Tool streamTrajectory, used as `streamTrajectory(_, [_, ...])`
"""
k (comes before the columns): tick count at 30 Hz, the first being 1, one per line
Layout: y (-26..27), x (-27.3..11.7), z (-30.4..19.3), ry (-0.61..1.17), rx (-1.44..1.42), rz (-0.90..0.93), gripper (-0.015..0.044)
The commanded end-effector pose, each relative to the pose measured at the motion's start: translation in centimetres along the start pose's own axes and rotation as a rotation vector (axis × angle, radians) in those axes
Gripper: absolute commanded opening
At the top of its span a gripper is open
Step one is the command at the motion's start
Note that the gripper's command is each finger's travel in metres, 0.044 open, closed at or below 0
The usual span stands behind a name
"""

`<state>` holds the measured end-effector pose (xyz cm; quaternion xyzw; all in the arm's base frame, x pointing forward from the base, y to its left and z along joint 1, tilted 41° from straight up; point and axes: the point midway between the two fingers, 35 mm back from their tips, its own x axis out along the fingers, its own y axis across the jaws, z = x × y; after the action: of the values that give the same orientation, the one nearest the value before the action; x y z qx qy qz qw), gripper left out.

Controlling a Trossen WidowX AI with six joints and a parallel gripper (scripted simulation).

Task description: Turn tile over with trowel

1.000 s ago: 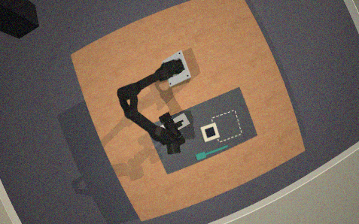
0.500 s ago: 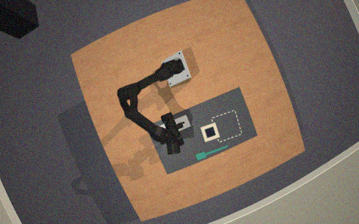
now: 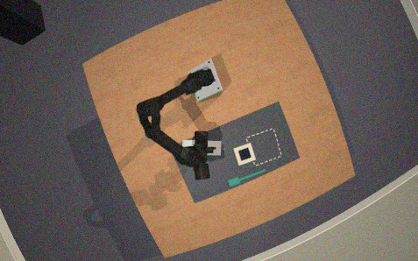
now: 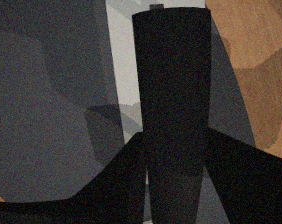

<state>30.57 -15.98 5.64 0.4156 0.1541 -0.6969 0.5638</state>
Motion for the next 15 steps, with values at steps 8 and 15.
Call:
streamTrajectory(8, [-0.02,0.02,0.02,-0.002,0.353,-0.001,0.0130])
streamTrajectory(15, [-0.02,0.02,0.02,-0.002,0.562,-0.001,0.0130])
